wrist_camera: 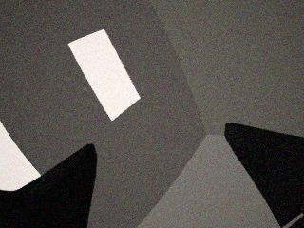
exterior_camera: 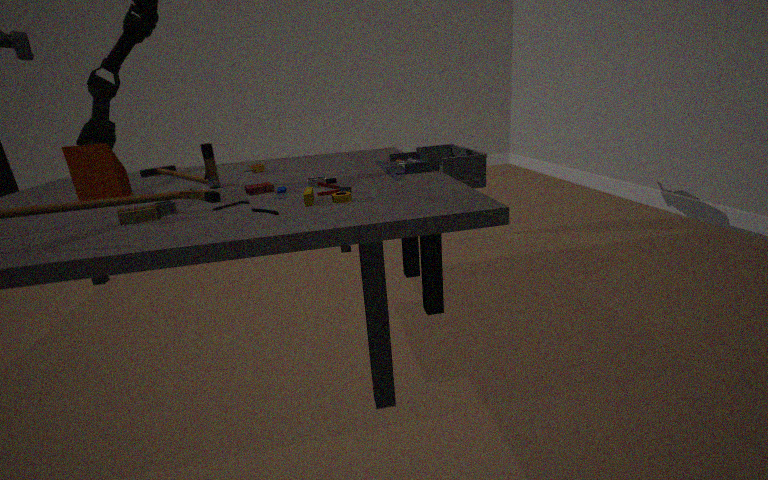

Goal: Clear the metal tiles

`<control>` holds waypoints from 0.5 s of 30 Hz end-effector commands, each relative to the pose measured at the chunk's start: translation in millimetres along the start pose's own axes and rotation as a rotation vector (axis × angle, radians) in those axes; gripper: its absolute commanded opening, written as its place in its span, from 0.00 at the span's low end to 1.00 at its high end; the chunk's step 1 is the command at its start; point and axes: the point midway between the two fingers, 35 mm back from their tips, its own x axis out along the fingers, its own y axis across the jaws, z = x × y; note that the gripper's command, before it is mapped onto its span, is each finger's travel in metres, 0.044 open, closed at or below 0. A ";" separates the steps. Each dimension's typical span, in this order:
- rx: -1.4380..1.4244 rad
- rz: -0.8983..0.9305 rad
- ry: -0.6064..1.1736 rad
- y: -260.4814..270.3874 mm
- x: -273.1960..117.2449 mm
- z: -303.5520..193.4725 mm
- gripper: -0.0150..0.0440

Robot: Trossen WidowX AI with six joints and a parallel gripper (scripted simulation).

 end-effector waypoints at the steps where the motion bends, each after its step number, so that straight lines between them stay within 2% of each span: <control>1: -0.027 -0.013 0.056 4.7 -15.5 -9.4 1.00; 15: -0.150 -0.062 0.282 14.5 -76.9 -40.6 1.00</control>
